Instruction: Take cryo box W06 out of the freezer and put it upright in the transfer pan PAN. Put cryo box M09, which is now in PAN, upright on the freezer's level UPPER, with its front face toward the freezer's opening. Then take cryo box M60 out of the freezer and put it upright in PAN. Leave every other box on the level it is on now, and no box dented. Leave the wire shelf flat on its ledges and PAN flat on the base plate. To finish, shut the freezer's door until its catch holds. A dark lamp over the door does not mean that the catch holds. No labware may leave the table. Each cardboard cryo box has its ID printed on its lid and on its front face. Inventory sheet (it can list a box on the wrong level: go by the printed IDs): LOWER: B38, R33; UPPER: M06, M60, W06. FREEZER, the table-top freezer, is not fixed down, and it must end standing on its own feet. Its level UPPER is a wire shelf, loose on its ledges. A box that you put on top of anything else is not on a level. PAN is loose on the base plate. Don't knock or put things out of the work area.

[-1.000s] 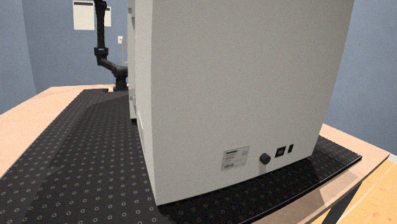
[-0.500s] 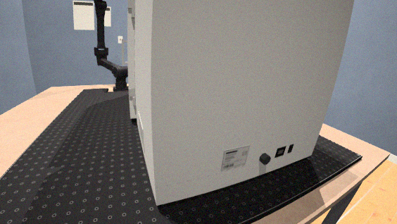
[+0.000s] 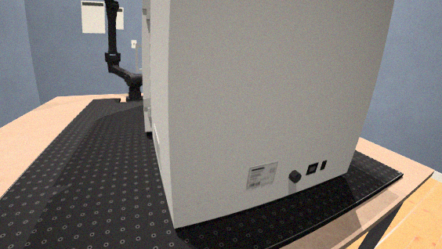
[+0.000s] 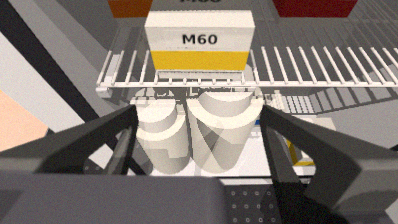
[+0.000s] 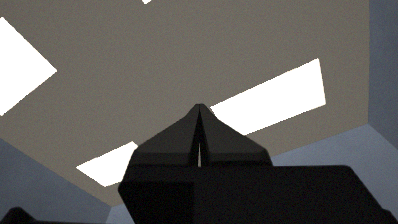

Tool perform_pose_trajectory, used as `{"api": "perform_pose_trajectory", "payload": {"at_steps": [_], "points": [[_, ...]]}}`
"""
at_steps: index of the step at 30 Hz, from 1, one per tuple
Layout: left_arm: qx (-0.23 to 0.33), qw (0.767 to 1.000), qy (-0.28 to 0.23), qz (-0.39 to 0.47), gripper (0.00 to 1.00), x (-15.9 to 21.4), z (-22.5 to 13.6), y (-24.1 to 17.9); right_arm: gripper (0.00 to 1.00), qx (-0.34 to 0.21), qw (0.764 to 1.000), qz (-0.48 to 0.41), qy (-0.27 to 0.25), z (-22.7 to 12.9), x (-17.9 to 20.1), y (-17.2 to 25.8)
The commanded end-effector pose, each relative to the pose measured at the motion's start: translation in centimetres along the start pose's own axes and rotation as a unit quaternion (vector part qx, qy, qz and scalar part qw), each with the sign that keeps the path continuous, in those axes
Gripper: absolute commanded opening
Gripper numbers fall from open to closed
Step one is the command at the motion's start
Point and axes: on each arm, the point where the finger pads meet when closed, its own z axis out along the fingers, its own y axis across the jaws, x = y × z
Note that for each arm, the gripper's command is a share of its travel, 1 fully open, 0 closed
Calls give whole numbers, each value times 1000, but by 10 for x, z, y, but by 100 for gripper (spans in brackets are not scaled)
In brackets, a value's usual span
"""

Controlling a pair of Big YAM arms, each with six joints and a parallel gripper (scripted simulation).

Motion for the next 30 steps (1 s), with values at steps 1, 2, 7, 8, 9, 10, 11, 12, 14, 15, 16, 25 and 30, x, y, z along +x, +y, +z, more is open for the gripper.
{"api": "perform_pose_trajectory", "payload": {"at_steps": [1,2,7,8,9,10,11,12,14,15,16,25,30], "points": [[8,999,-34,-20,88,-28,-19,-8,0,-1,1000,-5,15,3,14,0],[8,999,-34,-20,88,-27,-20,-8,0,-1,1000,-5,15,3,14,0],[7,999,-27,-18,88,-16,-21,-9,0,-1,1000,-5,15,3,14,0],[7,999,-27,-18,88,-16,-21,-9,0,-1,1000,-5,15,3,14,0],[2,1000,-15,-14,88,-1,-10,-6,0,-1,1000,-5,15,3,14,0],[5,999,-27,-18,88,-15,-22,-6,0,-1,1000,-5,15,3,14,0],[7,999,-34,-21,88,-23,-31,-7,0,-1,1000,-5,15,3,14,0],[8,999,-34,-20,88,-22,-32,-8,0,-1,1000,-5,15,3,14,0],[8,999,-34,-20,88,-20,-35,-8,0,-1,1000,-5,15,3,14,0],[8,999,-33,-20,88,-20,-37,-8,0,-1,1000,-5,15,3,14,0],[8,999,-33,-20,88,-19,-38,-8,0,-1,1000,-5,15,3,14,0],[7,999,-27,-18,88,-7,-44,-9,0,-1,1000,-5,15,3,14,0],[8,999,-33,-21,88,-11,-57,-8,0,-1,1000,-5,15,3,14,0]]}}
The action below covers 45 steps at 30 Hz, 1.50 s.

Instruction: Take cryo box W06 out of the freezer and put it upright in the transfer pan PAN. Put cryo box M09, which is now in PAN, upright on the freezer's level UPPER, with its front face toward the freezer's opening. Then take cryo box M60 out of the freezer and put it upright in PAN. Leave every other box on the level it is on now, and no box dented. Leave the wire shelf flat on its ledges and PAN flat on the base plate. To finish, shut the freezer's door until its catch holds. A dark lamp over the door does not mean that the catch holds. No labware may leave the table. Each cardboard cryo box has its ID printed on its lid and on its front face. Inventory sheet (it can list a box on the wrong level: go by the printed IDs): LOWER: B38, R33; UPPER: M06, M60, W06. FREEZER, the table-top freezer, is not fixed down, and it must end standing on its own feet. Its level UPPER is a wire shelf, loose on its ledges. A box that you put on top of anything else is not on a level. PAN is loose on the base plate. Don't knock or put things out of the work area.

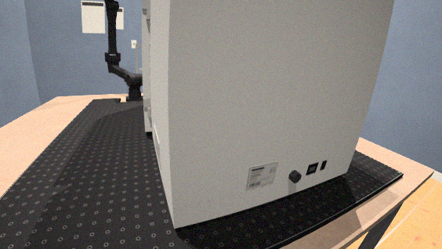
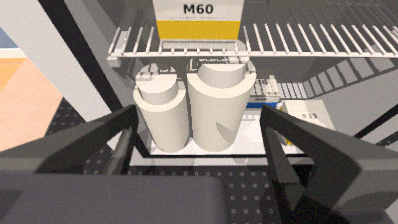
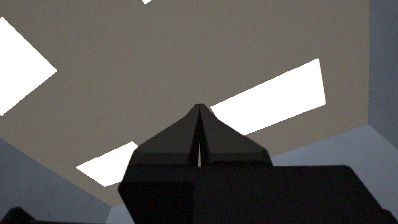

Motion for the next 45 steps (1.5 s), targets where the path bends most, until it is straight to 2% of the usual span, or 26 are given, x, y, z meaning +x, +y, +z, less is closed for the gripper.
{"api": "perform_pose_trajectory", "payload": {"at_steps": [1,12,13,15,21,22,26,29,30,32,34,36,38,40,44,45], "points": [[8,999,-31,-20,88,-24,-18,-7,0,-1,1000,-5,15,3,14,0],[7,999,-25,-18,88,-12,-28,-8,0,-1,1000,-5,15,3,14,0],[2,1000,-13,-13,88,3,-17,-6,0,-1,1000,-5,15,3,14,0],[8,999,-30,-21,88,-16,-36,-7,0,-1,1000,-5,15,3,14,0],[4,999,-29,-17,88,-23,-29,-4,0,-1,1000,-5,15,3,14,0],[4,1000,-29,-1,100,4,-23,-15,0,-1,1000,-5,15,3,14,0],[1,995,-95,0,100,1,-25,-34,0,-1,1000,-5,15,3,14,0],[1,995,-98,0,100,0,-26,-39,0,-1,1000,-5,15,3,14,0],[5,992,-125,-16,100,-38,-29,-50,0,-1,1000,-5,15,3,14,0],[4,990,-141,-17,100,-40,-30,-60,0,-1,1000,-5,15,3,14,0],[-1,989,-147,-2,100,-3,-28,-64,0,-1,1000,-5,15,3,14,0],[-3,984,-180,-2,100,-5,-29,-73,0,-1,1000,-5,15,3,14,0],[0,978,-209,-20,100,-41,-34,-89,0,-1,1000,-5,15,3,14,0],[0,978,-209,-20,100,-43,-34,-98,0,-1,1000,-5,15,3,14,0],[-5,962,-271,-22,100,-42,-36,-117,0,-1,1000,-5,15,3,14,0],[-5,962,-271,-22,100,-42,-36,-117,0,-1,1000,-5,15,3,14,0]]}}
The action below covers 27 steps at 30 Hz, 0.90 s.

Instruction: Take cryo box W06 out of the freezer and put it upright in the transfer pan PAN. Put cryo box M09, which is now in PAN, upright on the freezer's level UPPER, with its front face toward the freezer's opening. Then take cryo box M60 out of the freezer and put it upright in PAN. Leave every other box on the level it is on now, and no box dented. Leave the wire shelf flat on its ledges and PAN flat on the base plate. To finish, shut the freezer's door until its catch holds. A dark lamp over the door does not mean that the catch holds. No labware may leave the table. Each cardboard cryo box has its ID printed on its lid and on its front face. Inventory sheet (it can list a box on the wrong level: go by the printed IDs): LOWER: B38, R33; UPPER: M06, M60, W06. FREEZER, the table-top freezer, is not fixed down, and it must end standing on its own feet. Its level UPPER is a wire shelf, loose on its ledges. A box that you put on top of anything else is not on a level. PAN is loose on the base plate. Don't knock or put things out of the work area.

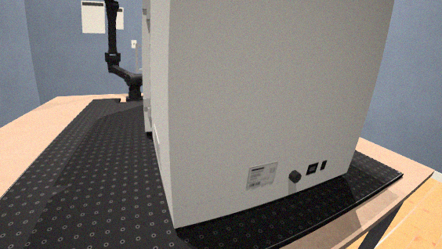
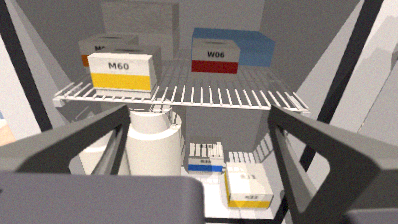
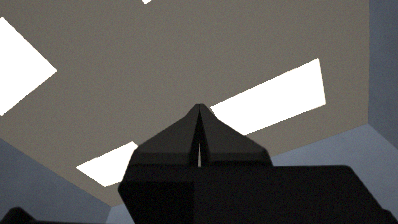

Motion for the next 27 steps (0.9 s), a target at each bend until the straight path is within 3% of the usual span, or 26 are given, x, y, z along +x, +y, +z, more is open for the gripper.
{"api": "perform_pose_trajectory", "payload": {"at_steps": [1,6,10,13,27], "points": [[3,999,-50,6,100,-21,11,-20,0,-1,1000,-5,15,3,14,0],[2,997,-71,5,100,-23,10,-42,0,-1,1000,-5,15,3,14,0],[-5,998,-56,19,100,-4,10,-26,0,-1,1000,-5,15,3,14,0],[-1,998,-62,8,100,-21,8,-30,0,-1,1000,-5,15,3,14,0],[-5,998,-61,16,100,-18,32,-29,0,-1,1000,-5,15,3,14,0]]}}
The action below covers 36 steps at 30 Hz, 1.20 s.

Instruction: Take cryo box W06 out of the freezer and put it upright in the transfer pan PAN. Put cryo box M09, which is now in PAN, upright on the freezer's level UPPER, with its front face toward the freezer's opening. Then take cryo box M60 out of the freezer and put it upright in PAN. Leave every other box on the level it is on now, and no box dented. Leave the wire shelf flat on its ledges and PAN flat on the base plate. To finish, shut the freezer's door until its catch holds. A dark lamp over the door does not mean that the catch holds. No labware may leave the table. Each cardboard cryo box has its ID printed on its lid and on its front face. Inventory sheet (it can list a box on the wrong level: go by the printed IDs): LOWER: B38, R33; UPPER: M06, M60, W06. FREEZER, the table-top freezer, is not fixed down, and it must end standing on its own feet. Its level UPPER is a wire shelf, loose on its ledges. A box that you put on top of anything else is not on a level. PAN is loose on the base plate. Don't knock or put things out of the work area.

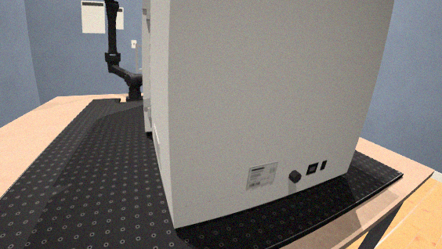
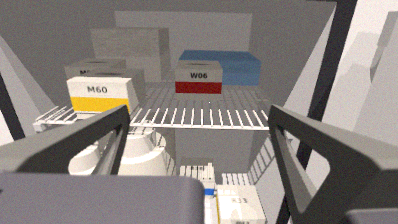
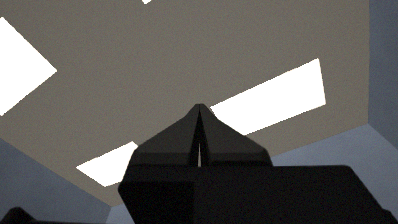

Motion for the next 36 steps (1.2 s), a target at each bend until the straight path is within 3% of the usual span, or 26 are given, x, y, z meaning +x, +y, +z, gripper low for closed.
{"api": "perform_pose_trajectory", "payload": {"at_steps": [1,8,9,10,25,26,27,36], "points": [[-6,1000,-10,2,100,-7,23,-1,0,-1,1000,-5,15,3,14,0],[-6,1000,-11,0,100,-4,31,-1,0,-1,1000,-5,15,3,14,0],[1,1000,3,8,100,12,22,-5,0,-1,1000,-5,15,3,14,0],[-3,1000,-11,-2,100,-4,32,-5,0,-1,1000,-5,15,3,14,0],[-5,1000,-11,-8,100,2,55,-1,0,-1,1000,-5,15,3,14,0],[1,1000,2,0,100,19,46,-4,0,-1,1000,-5,15,3,14,0],[-2,1000,-11,-9,100,3,56,-5,0,-1,1000,-5,15,3,14,0],[-5,1000,-11,-8,100,8,72,0,0,-1,1000,-5,15,3,14,0]]}}
